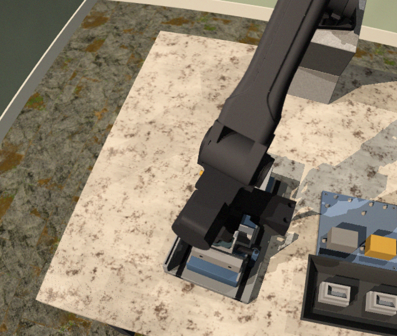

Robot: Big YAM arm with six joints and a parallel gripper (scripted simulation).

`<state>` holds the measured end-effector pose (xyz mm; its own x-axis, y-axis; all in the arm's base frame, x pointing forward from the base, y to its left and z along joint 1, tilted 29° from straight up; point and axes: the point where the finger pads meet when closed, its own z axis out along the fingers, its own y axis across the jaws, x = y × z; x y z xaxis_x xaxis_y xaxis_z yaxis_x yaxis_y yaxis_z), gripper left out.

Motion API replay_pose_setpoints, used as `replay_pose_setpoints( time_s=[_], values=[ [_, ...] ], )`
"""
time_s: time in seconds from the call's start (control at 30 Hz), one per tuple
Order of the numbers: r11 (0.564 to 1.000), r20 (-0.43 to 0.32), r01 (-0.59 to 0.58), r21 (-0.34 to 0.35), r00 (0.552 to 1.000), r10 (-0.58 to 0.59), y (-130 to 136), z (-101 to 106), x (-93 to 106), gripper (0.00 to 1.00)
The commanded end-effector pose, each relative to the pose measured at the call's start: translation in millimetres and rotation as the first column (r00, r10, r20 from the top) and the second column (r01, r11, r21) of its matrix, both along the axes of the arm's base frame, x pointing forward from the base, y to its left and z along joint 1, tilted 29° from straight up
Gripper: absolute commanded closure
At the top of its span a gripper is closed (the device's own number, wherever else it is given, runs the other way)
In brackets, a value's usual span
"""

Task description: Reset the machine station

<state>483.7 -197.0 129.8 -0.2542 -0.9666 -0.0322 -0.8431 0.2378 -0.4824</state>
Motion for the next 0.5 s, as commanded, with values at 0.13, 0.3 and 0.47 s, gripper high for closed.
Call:
replay_pose_setpoints(
  time_s=[0.13, 0.3, 0.47],
  values=[
    [1.000, 0.023, -0.007, -0.014, 1.000, 0.007, -2.9, 29.6, -7.4, 0.36],
    [1.000, 0.029, -0.006, -0.017, 1.000, 0.006, -4.0, 37.4, -8.6, 0.36],
    [1.000, 0.032, -0.006, -0.018, 0.999, 0.007, -4.1, 39.9, -8.1, 0.36]
  ],
)
